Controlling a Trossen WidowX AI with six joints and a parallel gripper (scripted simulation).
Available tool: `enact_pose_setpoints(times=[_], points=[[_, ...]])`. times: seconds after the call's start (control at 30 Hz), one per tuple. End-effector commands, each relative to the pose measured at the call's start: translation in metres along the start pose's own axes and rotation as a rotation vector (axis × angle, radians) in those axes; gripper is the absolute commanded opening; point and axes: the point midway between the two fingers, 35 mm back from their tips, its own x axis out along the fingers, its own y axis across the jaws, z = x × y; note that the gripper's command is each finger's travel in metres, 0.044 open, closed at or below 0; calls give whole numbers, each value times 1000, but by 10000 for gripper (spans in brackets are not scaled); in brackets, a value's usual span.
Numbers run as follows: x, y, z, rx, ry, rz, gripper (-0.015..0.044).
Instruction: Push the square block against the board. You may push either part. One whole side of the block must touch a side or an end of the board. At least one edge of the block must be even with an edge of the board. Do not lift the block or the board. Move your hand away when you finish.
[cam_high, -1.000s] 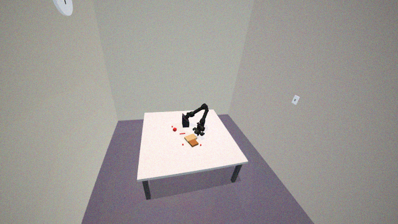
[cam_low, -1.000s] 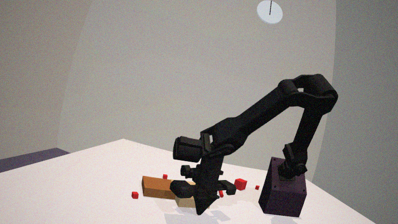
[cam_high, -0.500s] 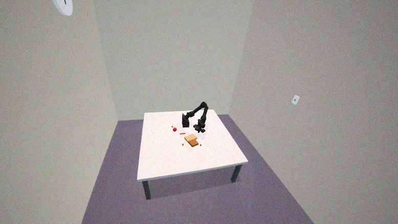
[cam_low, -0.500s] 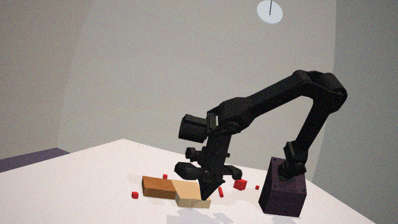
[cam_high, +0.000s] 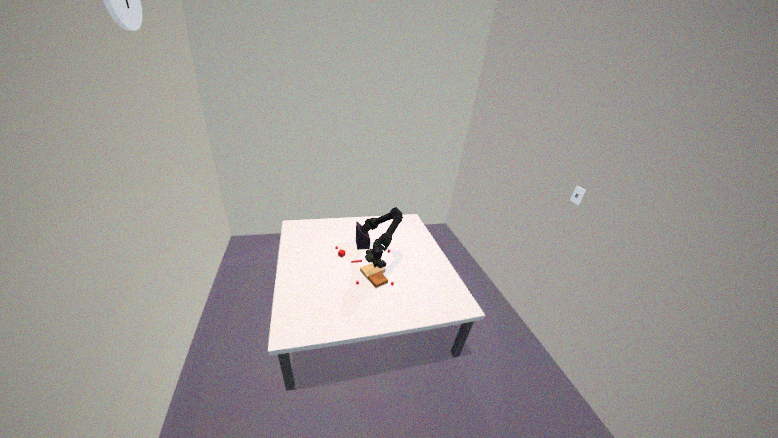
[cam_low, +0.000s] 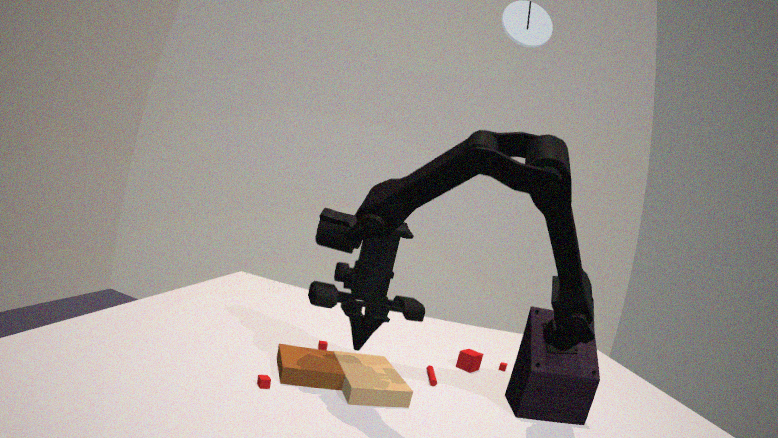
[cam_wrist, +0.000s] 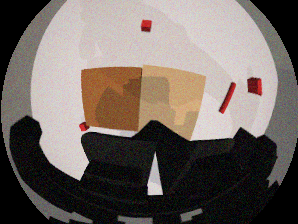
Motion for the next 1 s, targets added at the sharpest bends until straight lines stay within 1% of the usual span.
enact_pose_setpoints(times=[0.0,0.1,0.27,0.3,0.37,0.43,0.97], points=[[1,-10,63,103,0,0,0],[4,-21,98,168,11,-5,0],[7,-22,100,173,12,-5,0],[17,-21,101,173,12,-5,0],[48,-21,100,173,13,-4,0],[60,-22,99,173,15,-4,0],[59,-18,83,173,15,-4,0]])
